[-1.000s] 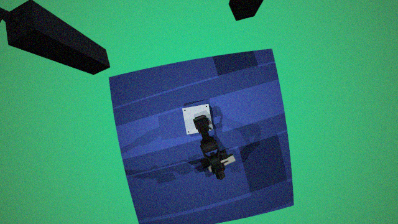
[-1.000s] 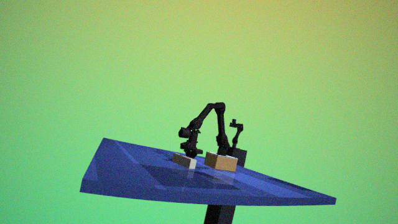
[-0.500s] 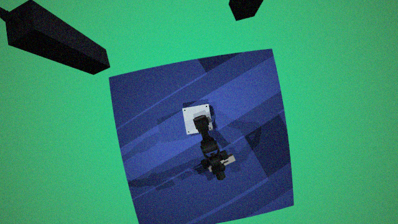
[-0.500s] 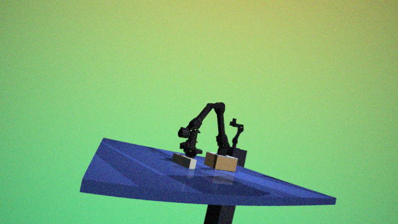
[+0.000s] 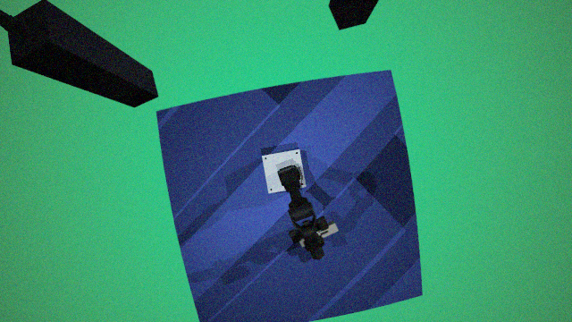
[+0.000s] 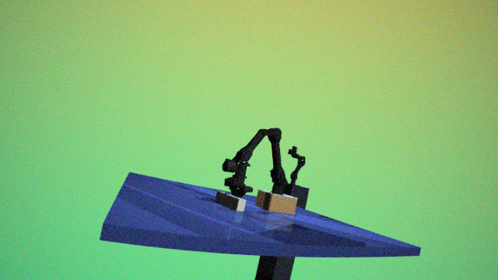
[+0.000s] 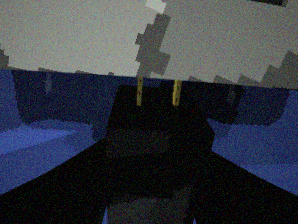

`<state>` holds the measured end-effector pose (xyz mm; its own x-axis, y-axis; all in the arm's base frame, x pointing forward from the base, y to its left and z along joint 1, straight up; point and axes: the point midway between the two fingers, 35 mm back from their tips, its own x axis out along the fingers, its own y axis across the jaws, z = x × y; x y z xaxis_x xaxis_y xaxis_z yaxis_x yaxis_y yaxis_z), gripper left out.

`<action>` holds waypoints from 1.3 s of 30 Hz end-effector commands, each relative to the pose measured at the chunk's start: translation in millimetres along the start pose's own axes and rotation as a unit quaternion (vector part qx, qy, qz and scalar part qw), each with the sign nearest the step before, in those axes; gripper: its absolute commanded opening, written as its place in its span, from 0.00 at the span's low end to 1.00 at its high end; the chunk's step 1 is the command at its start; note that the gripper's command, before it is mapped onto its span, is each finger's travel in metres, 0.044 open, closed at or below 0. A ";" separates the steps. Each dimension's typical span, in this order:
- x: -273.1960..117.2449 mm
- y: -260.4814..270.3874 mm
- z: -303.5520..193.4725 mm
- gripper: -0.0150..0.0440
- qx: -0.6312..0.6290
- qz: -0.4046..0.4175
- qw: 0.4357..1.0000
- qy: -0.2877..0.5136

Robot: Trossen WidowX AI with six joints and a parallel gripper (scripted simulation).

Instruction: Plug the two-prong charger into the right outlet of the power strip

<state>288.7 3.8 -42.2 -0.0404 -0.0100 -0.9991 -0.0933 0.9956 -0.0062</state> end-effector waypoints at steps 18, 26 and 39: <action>-0.5 0.9 5.5 0.25 0.003 0.003 1.000 0.001; -0.7 0.8 8.3 0.25 0.003 0.003 1.000 0.001; -1.4 0.8 12.4 0.25 0.003 0.003 1.000 0.001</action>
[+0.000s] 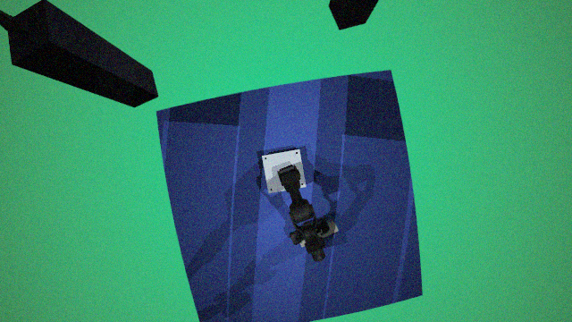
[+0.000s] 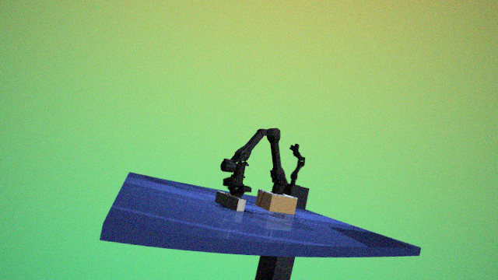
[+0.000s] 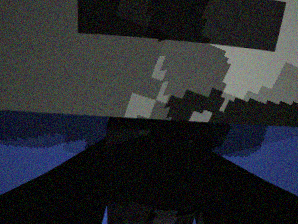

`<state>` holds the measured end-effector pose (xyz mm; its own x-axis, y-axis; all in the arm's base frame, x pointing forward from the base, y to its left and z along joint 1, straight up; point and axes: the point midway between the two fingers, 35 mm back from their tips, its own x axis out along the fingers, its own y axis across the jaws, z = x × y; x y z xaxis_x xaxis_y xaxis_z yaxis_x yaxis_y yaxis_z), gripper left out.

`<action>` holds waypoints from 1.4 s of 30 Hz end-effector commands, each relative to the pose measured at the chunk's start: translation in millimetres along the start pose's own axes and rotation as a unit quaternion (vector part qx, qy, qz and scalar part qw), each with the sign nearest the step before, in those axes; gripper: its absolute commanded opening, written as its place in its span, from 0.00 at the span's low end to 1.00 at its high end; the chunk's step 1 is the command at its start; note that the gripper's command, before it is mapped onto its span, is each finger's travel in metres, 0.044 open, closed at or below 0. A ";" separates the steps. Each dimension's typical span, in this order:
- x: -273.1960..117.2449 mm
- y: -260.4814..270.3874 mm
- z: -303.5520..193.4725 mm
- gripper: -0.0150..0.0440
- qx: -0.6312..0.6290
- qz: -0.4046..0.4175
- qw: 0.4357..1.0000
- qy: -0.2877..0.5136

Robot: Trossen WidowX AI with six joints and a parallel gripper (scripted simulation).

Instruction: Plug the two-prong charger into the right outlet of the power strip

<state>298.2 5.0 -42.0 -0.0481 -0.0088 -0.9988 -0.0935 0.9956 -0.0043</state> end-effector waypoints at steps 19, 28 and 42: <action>-1.2 0.4 9.8 0.25 0.003 0.002 1.000 -0.003; -1.3 0.4 13.4 0.25 0.003 0.002 1.000 -0.004; -0.9 0.4 19.0 0.25 0.003 0.002 1.000 -0.004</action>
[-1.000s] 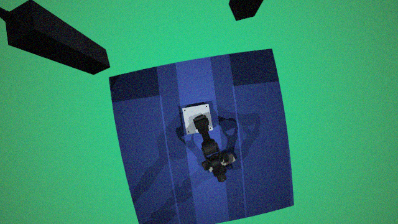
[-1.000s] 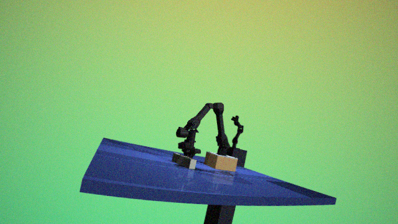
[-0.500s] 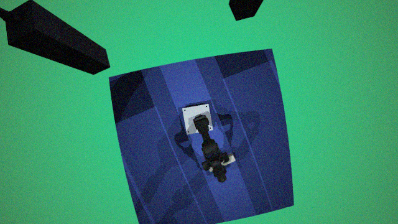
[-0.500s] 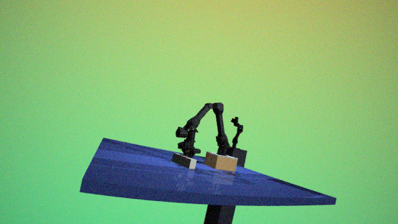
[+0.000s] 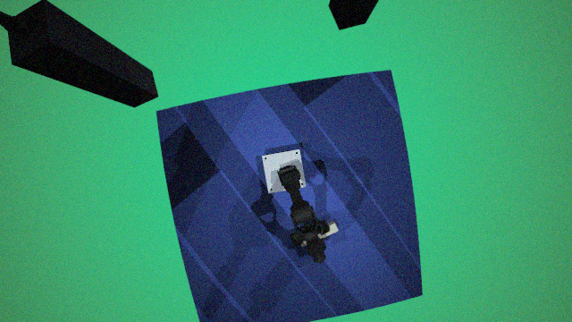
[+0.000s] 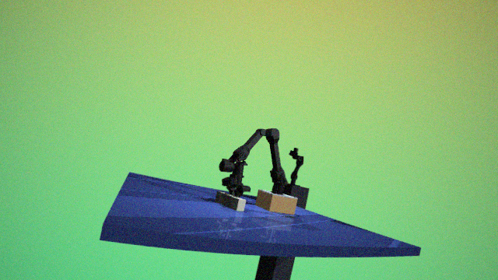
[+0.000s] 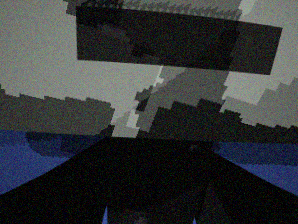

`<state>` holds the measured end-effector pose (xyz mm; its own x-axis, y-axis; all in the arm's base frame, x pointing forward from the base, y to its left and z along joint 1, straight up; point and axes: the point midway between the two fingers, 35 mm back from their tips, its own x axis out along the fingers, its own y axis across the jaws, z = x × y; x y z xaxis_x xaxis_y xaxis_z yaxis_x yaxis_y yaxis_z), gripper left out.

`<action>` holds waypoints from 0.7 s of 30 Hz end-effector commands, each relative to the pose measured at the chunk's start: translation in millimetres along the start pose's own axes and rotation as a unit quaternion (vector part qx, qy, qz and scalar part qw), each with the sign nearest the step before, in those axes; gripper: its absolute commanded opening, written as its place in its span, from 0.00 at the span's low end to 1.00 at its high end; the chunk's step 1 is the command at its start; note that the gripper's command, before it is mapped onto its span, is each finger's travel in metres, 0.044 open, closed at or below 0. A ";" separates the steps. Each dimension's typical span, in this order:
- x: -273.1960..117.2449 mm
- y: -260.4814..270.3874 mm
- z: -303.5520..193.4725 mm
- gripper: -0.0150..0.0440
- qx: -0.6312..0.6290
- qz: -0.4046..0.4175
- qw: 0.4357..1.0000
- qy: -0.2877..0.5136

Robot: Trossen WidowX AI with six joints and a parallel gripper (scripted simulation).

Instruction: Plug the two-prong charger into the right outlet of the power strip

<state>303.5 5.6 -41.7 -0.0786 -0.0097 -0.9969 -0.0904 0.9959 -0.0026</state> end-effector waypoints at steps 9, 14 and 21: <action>-0.5 0.4 15.5 0.25 0.001 0.001 1.000 -0.019; -0.3 0.4 15.0 0.25 0.001 0.001 1.000 -0.019; -0.1 0.4 14.1 0.25 0.001 0.001 1.000 -0.019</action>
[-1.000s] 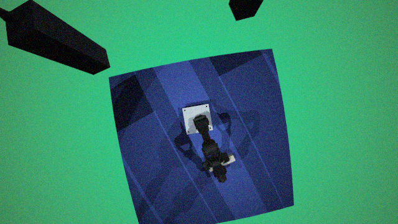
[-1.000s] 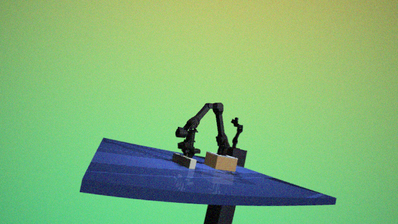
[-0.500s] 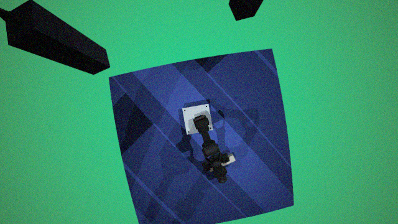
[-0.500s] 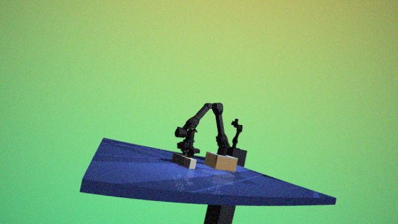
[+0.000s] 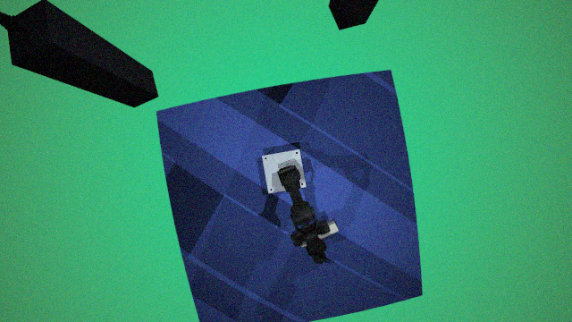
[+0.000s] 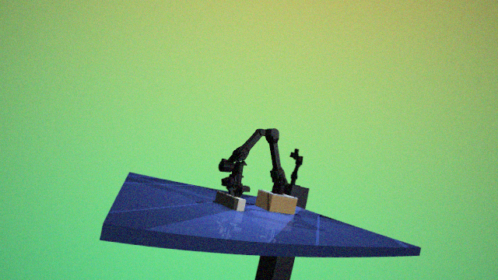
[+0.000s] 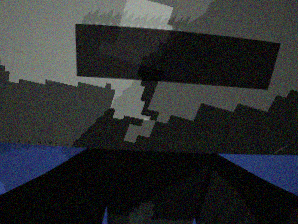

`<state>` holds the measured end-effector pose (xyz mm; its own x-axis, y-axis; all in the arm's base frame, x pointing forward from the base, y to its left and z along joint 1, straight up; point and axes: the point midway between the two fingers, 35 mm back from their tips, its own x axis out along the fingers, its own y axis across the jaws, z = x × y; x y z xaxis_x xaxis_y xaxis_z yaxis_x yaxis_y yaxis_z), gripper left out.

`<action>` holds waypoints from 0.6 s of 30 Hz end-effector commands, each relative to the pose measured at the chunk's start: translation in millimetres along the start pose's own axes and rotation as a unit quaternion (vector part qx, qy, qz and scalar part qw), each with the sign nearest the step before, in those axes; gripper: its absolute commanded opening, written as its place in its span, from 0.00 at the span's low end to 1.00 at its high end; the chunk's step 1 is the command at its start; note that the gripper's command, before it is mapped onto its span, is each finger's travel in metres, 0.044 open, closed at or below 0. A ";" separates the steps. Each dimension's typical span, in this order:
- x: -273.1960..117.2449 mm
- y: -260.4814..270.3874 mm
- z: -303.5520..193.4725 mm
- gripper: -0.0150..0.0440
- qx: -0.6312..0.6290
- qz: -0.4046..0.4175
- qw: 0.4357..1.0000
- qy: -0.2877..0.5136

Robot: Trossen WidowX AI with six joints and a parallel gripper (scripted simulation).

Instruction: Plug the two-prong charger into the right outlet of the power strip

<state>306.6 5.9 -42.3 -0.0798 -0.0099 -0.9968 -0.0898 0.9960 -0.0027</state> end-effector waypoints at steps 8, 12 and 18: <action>-0.5 0.4 9.8 0.25 0.001 0.001 1.000 -0.020; -0.6 0.4 9.3 0.25 0.001 0.001 1.000 -0.020; -0.9 0.4 8.6 0.25 0.001 0.001 1.000 -0.020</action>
<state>306.5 5.9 -42.4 -0.0752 -0.0098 -0.9971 -0.0898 0.9960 -0.0030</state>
